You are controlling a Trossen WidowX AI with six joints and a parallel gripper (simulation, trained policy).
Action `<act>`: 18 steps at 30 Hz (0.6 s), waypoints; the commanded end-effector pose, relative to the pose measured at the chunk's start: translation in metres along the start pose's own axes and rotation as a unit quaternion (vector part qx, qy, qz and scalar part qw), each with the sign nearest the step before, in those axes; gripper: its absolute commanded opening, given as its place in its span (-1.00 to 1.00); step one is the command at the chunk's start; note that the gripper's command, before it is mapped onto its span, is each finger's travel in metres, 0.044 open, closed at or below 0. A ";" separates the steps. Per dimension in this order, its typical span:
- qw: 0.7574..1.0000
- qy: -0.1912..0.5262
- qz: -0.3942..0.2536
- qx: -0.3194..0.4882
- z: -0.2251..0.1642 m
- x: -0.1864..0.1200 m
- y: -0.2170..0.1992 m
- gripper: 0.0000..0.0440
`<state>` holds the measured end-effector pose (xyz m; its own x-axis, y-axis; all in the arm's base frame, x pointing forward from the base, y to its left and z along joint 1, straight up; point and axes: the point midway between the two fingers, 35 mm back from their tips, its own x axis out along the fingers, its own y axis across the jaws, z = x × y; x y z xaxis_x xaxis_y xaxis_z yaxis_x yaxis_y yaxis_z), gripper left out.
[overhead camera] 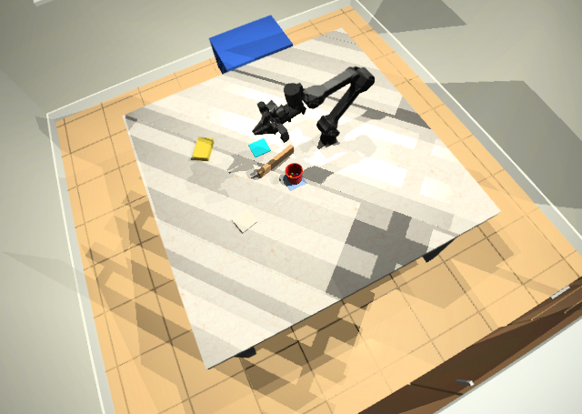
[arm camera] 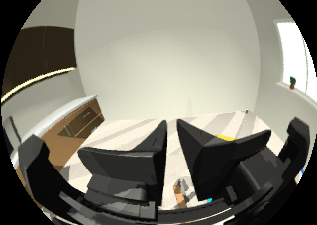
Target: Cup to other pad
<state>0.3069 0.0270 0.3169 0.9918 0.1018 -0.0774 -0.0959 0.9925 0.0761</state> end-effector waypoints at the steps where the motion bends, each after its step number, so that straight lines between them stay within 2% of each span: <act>1: 0.999 0.021 0.005 0.026 0.003 -0.001 0.006 -0.65; 4: 0.998 0.037 0.010 0.043 0.004 -0.001 0.010 -0.45; 6: 0.997 0.048 0.013 0.055 0.004 -0.001 0.013 -0.40; 18: 0.984 0.123 0.024 0.129 0.003 -0.003 0.031 -0.44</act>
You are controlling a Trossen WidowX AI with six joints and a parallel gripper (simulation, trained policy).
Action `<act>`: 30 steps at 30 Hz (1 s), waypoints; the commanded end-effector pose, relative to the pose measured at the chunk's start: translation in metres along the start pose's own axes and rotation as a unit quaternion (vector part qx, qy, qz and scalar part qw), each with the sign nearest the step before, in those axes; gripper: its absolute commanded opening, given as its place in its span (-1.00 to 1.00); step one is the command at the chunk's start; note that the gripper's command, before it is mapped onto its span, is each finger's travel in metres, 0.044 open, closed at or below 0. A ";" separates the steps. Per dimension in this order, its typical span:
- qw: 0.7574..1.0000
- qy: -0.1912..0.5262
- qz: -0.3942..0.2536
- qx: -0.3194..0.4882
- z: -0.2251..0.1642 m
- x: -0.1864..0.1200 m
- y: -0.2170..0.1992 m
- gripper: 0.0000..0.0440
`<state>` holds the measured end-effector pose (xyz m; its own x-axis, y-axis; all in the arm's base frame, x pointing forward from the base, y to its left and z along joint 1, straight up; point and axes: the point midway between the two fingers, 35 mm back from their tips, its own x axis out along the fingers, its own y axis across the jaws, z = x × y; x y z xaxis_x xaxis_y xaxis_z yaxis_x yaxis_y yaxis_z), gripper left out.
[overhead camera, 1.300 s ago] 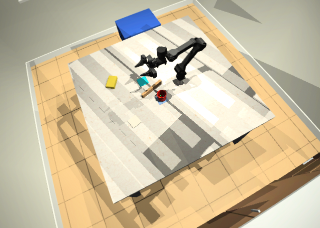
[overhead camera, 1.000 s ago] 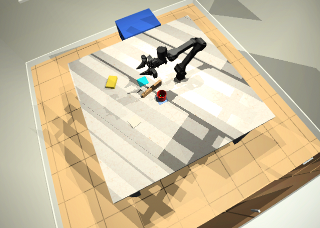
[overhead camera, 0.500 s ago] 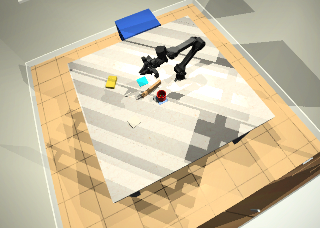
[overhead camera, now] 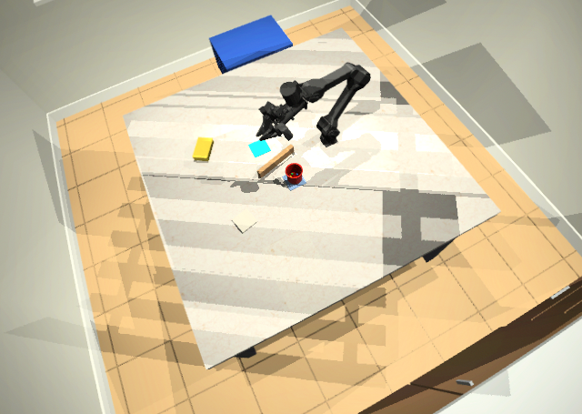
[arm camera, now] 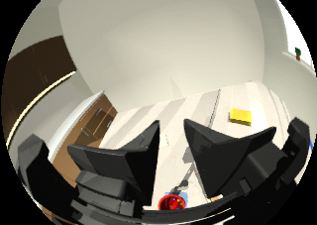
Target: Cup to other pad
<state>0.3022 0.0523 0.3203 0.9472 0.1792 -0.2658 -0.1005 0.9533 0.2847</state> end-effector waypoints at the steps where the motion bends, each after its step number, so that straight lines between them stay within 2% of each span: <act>1: 0.999 0.028 0.002 0.033 0.000 -0.001 0.007 -0.45; 15: 0.983 0.126 -0.008 0.130 -0.012 -0.003 0.026 -0.39; 30: 0.945 0.229 -0.051 0.230 -0.030 -0.007 0.042 -0.36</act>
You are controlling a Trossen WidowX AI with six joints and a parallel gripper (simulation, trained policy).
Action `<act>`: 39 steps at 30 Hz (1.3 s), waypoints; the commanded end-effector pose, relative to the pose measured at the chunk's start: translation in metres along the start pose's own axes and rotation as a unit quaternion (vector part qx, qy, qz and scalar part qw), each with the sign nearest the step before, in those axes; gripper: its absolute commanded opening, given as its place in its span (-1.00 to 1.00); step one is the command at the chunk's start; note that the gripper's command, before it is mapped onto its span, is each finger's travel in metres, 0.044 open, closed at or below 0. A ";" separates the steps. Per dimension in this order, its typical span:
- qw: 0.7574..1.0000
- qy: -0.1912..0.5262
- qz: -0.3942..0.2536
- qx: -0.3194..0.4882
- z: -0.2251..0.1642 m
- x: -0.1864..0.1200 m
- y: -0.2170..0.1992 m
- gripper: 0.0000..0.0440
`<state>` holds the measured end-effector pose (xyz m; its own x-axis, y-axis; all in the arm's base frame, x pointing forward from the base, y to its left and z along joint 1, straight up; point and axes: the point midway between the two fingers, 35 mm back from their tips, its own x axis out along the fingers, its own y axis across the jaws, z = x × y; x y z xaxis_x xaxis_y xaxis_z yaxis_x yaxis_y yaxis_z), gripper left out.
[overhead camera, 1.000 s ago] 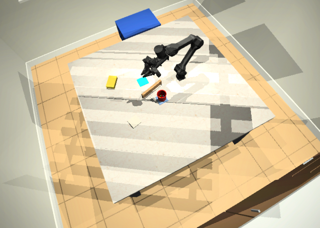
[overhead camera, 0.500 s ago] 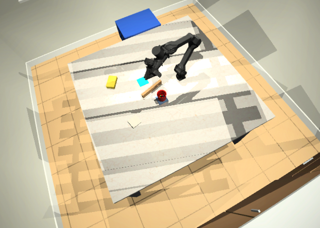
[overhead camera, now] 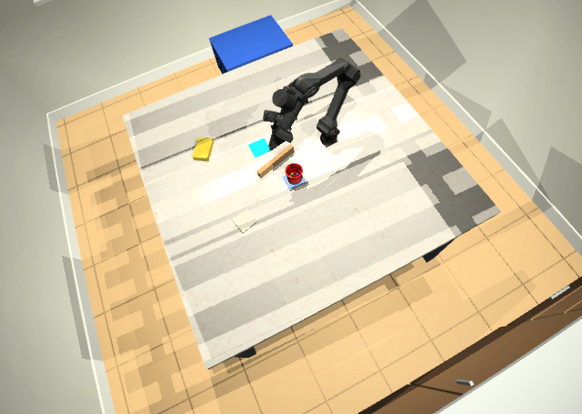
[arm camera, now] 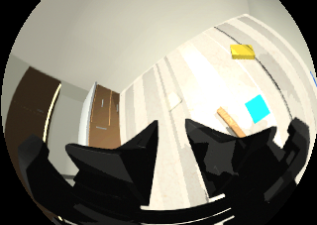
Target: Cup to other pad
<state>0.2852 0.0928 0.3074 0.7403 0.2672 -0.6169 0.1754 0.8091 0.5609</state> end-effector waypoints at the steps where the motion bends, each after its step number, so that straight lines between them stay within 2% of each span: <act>1: 0.999 0.031 -0.014 0.035 -0.007 0.000 0.004 -0.36; 12: 0.988 0.094 -0.072 0.098 -0.026 0.004 0.001 -0.41; 19: 0.977 0.126 -0.118 0.124 -0.037 0.009 -0.006 -0.34; 39: 0.932 0.197 -0.259 0.158 -0.068 0.023 -0.040 -0.36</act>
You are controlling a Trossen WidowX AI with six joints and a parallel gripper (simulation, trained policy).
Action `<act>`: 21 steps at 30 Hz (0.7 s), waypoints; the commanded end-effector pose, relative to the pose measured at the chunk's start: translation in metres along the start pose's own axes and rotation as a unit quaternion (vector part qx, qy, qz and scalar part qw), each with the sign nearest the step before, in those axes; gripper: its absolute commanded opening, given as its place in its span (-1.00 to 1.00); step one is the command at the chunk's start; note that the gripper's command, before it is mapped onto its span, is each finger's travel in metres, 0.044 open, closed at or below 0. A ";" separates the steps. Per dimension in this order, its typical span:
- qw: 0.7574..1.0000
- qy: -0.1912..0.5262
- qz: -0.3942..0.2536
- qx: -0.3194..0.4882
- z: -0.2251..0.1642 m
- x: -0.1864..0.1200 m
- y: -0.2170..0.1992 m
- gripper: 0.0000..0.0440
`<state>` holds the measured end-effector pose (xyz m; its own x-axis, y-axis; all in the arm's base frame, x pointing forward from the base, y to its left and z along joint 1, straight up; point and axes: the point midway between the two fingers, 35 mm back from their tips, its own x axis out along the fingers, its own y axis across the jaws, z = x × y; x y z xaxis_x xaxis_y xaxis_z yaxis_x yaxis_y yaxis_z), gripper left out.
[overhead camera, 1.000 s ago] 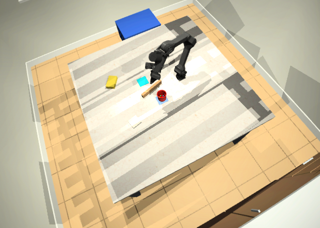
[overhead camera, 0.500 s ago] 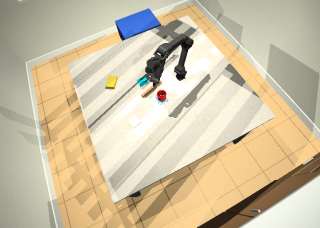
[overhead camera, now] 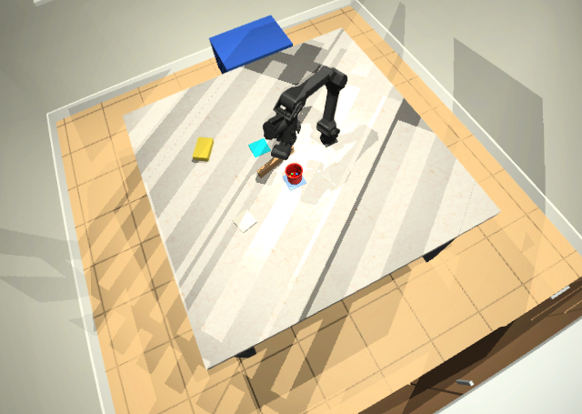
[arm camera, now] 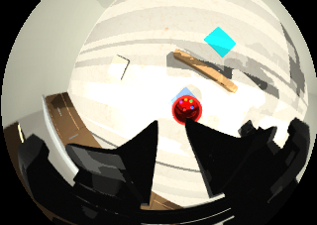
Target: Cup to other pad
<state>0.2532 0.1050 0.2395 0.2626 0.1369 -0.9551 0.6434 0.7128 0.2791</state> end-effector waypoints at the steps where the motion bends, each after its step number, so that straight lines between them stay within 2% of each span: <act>1: 0.999 0.008 -0.035 0.012 -0.001 0.007 -0.007 -0.36; 21: 0.986 0.036 -0.153 0.046 -0.006 0.041 -0.035 -0.36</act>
<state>0.2406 0.0935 0.2007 0.0358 0.0053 -0.9993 0.7345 0.6780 0.0299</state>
